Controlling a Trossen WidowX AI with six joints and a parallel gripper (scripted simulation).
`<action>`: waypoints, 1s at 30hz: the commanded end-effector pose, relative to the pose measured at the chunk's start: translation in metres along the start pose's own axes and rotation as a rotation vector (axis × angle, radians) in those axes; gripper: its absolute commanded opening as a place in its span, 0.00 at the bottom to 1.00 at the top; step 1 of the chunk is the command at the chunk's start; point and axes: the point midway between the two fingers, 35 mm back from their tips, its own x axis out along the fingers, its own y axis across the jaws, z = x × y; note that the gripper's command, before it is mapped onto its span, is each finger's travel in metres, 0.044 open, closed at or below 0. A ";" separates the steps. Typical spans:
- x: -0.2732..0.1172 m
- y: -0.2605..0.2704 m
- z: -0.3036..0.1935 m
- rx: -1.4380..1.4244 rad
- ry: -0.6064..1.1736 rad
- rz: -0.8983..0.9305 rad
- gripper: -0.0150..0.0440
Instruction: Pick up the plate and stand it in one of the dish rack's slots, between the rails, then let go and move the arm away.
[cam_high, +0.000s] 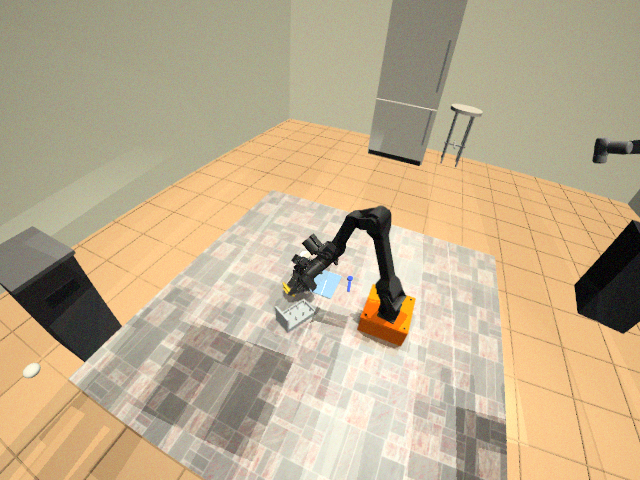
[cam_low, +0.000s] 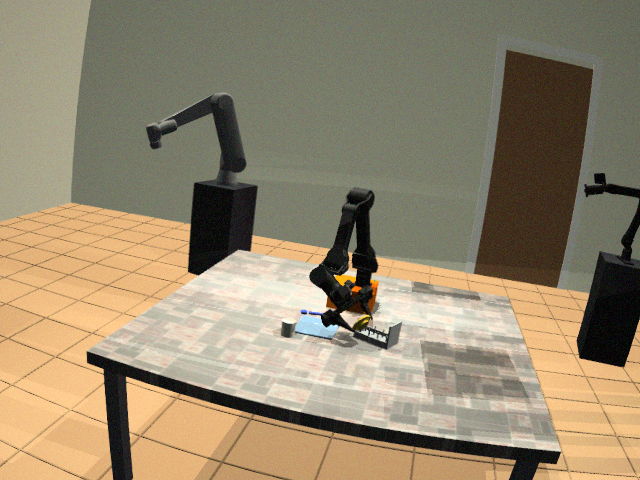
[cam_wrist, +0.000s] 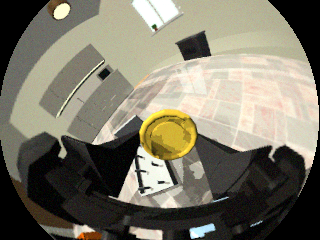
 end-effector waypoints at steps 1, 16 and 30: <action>-0.003 0.002 -0.006 -0.066 -0.050 0.043 0.25; -0.025 0.026 -0.027 -0.439 -0.295 0.203 0.25; -0.041 0.047 -0.041 -0.651 -0.422 0.271 0.25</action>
